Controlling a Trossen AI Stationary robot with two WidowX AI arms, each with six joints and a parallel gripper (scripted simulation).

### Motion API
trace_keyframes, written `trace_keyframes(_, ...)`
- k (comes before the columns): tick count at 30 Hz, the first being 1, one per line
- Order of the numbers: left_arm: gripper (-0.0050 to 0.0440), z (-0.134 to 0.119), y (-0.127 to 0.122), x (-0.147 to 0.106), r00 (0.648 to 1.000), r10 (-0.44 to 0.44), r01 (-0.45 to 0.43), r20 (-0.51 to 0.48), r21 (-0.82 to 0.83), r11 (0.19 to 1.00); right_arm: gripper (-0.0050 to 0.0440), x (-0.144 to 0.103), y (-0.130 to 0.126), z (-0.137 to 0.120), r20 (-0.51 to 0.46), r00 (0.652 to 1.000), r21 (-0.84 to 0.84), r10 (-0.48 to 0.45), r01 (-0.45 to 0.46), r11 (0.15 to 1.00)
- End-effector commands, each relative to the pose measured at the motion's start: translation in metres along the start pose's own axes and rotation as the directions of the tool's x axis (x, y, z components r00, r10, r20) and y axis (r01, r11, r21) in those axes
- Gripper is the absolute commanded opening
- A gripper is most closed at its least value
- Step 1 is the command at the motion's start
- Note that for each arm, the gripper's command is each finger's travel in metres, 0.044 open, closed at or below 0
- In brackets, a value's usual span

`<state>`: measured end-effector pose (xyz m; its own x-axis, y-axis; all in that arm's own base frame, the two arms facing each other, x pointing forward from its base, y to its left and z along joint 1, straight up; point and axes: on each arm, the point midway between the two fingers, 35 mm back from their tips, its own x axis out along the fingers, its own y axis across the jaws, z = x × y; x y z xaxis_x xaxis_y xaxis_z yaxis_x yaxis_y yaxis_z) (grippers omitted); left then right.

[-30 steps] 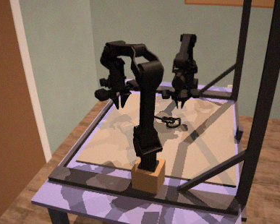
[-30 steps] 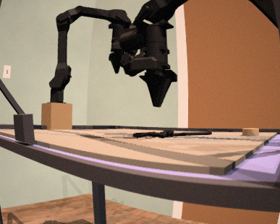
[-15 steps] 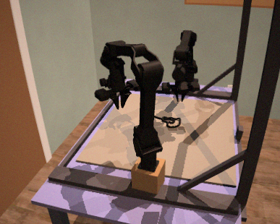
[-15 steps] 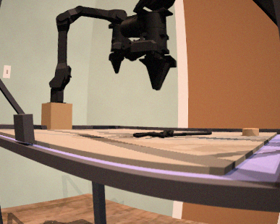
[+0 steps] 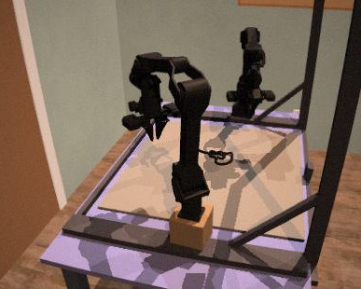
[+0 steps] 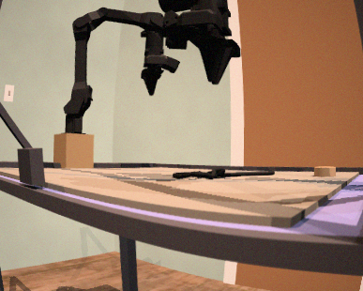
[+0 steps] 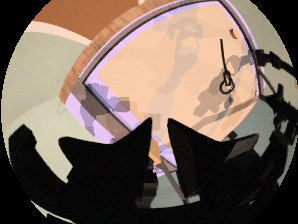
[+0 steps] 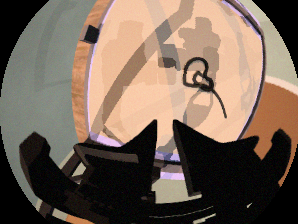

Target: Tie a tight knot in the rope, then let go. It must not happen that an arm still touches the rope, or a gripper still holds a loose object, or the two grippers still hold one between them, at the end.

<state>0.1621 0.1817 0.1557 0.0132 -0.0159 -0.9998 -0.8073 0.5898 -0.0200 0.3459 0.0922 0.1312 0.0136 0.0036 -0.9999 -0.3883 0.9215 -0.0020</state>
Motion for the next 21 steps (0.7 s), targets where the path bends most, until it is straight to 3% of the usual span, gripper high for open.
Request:
trace_keyframes(1,0.0085,0.000,0.000,-0.005,1.000,-0.003,0.003,0.018,0.004,1.000,0.0085,-0.015,0.022,-0.026,0.011,1.000,0.007,0.000,0.000,1.000)
trace_keyframes(15,0.0085,0.000,0.000,-0.005,1.000,-0.003,0.003,0.018,0.004,1.000,0.0085,-0.016,0.023,-0.029,0.010,1.000,0.003,0.000,0.000,1.000)
trace_keyframes(18,0.0085,0.000,0.000,-0.005,1.000,-0.003,0.003,0.018,0.004,1.000,0.0085,-0.013,0.011,-0.034,0.010,1.000,-0.045,-0.001,0.001,0.999)
trace_keyframes(21,0.0085,0.000,0.000,-0.005,1.000,-0.003,0.003,0.018,0.004,1.000,0.0085,-0.008,-0.018,-0.046,0.009,1.000,-0.155,-0.003,0.004,0.988)
